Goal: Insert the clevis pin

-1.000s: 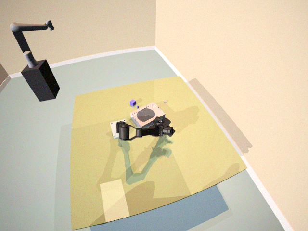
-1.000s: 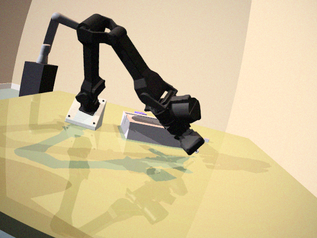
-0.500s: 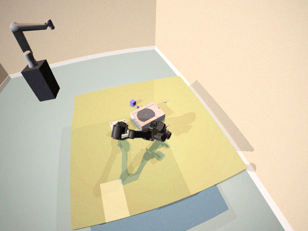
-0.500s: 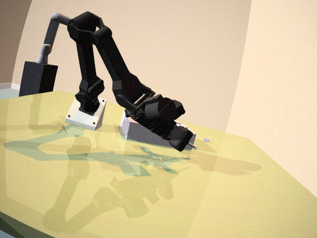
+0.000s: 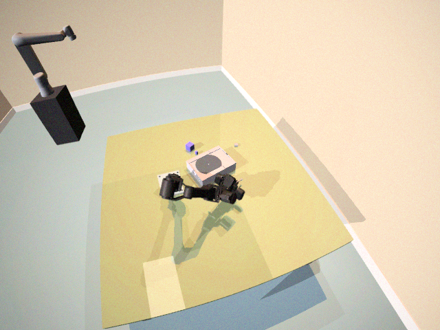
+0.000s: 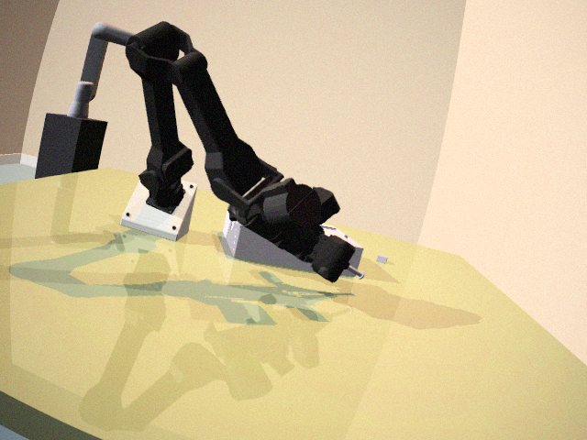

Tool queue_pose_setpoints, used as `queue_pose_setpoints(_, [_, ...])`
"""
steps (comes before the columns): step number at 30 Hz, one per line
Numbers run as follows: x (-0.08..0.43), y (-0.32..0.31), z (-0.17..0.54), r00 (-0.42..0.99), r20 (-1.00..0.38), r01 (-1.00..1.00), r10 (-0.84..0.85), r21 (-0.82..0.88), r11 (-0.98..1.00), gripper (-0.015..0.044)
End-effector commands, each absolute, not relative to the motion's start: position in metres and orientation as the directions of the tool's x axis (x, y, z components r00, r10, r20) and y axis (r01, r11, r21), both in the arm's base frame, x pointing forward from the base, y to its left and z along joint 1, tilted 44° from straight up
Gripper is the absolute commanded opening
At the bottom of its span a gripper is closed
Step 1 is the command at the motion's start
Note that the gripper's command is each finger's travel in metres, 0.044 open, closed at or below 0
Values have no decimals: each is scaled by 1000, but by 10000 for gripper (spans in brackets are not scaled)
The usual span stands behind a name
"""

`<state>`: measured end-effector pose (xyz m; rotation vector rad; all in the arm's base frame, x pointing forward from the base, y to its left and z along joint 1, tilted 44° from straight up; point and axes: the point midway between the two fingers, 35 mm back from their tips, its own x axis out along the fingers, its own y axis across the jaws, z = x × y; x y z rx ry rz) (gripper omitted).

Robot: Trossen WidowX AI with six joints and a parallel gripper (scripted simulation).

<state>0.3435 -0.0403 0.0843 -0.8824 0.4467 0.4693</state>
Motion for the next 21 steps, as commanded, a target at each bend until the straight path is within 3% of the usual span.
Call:
queue_pose_setpoints(1, [344,-43,77,805,-554,-568,212,-617,544,0])
queue_pose_setpoints(14, [346,-56,65,804,-555,-569,211,-617,544,0])
queue_pose_setpoints(20, [345,-55,69,807,-555,-563,202,-618,549,157])
queue_pose_setpoints(21, [345,-55,69,807,-555,-563,202,-618,549,160])
